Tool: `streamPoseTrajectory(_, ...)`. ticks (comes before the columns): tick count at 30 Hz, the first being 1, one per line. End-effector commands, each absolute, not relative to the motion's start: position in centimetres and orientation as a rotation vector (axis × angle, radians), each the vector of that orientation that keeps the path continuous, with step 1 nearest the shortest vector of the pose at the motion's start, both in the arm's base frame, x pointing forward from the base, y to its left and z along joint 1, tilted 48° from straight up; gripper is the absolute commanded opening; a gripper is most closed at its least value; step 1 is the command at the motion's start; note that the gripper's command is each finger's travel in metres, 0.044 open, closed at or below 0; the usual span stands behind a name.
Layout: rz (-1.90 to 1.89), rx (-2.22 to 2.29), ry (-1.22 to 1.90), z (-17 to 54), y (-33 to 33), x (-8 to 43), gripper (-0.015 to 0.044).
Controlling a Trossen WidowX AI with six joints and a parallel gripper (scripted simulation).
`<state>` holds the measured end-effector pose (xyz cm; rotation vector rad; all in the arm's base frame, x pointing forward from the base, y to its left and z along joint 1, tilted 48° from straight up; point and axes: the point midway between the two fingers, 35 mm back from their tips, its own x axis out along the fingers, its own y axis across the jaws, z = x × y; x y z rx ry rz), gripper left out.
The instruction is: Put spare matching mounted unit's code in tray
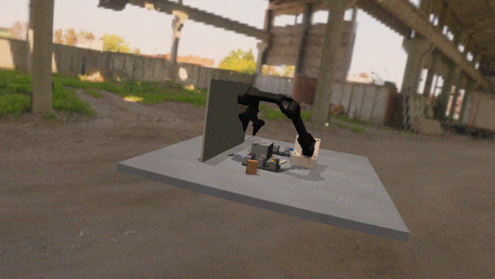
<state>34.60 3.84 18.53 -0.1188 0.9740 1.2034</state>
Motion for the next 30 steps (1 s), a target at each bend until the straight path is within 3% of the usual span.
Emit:
streamPoseTrajectory(1, 1.455, -0.484, 0.666, 21.5, 9.2, 31.3, 0.0440)
streamPoseTrajectory(10, 1.522, -0.592, 0.559, 22.4, 10.6, 30.0, 0.0440)
streamPoseTrajectory(16, 1.522, -0.592, 0.557, 19.8, 13.3, 30.4, 0.0300)
streamPoseTrajectory(30, 1.522, -0.593, 0.558, 19.1, 14.0, 30.5, 0.0300)
